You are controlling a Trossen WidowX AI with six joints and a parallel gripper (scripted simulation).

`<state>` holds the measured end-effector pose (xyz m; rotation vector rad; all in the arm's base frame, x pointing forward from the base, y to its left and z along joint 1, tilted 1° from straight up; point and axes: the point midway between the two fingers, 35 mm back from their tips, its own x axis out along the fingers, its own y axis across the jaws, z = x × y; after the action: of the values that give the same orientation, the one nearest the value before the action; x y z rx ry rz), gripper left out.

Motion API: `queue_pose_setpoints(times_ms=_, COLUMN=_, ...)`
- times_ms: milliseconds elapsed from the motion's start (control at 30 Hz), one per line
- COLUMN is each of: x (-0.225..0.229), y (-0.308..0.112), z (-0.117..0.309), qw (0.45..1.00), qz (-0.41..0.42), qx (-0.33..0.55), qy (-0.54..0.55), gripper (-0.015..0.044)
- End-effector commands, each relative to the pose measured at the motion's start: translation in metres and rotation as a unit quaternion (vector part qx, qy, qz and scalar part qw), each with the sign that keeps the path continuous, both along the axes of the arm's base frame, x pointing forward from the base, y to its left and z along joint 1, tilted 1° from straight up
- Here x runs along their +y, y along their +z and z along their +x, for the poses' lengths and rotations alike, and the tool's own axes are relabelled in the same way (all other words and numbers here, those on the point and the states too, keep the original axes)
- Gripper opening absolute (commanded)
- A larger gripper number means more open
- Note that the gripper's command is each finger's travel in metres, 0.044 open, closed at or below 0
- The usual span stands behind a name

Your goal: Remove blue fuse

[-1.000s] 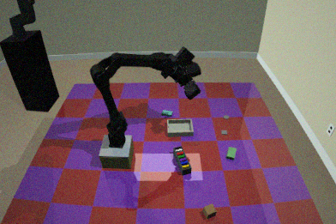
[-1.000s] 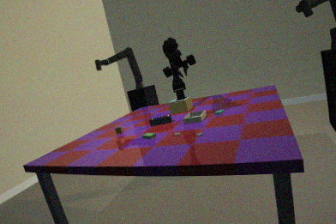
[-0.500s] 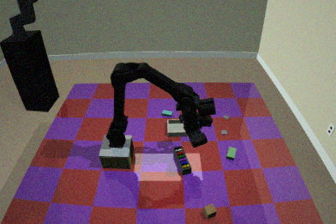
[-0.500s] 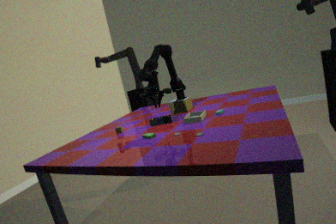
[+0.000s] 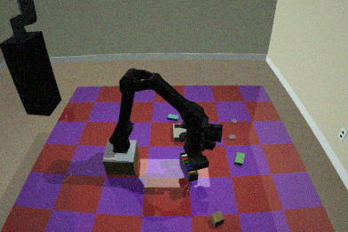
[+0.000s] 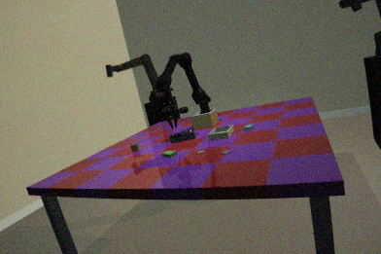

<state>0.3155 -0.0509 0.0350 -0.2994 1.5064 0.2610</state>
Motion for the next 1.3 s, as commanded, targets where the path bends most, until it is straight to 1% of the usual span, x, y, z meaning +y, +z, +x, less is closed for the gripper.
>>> queue_pose_setpoints(times_ms=0, x=-0.002, y=-0.005, z=-0.002, qw=1.0, qz=-0.002, qx=0.004, qy=0.003, gripper=0.0073)
queue_pose_setpoints(times_ms=900, x=0.0, y=-0.031, z=-0.004, qw=1.0, qz=-0.002, qx=0.005, qy=0.003, gripper=0.0073)
queue_pose_setpoints(times_ms=1267, x=0.0, y=-0.032, z=-0.004, qw=1.0, qz=-0.002, qx=0.005, qy=0.003, gripper=0.0073)
